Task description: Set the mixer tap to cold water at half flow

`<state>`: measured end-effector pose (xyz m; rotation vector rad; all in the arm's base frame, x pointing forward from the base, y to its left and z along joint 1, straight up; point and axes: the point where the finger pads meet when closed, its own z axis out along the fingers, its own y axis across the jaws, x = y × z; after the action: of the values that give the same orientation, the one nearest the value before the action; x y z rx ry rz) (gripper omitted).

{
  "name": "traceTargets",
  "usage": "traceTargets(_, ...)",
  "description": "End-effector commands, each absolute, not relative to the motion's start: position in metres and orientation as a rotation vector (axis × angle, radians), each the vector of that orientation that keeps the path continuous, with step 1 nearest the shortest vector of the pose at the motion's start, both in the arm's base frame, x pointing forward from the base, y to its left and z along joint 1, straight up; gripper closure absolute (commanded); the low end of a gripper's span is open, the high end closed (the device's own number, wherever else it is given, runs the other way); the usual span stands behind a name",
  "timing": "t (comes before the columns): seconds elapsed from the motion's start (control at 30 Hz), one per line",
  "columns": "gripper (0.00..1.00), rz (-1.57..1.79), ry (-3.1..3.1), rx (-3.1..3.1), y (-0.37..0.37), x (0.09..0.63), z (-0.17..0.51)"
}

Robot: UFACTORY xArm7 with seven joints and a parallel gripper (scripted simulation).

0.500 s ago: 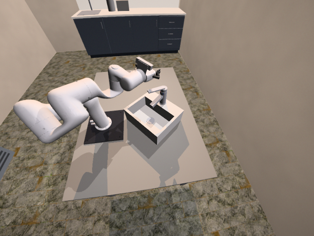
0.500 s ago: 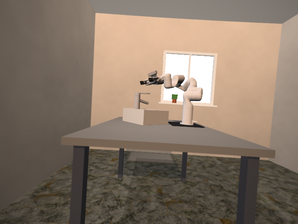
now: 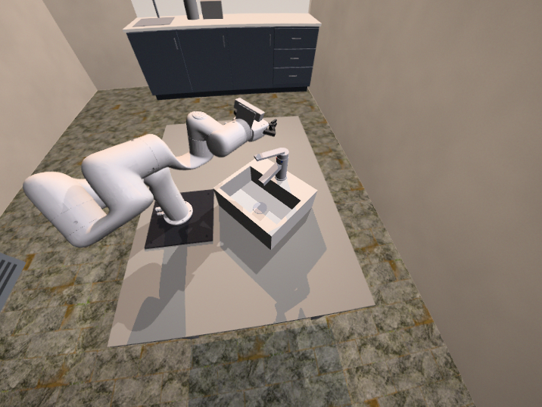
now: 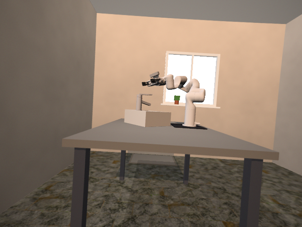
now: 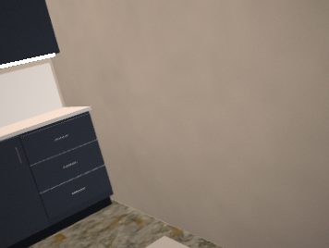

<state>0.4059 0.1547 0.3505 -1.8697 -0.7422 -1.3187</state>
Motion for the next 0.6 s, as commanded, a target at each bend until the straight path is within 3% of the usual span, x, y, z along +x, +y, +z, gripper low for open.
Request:
traceTargets(0.0, 0.00, -1.322, -0.743, -1.868, 0.155, 0.406, 0.352)
traceTargets(0.57, 0.00, -1.207, -0.925, -2.017, 0.143, 0.411, 0.416)
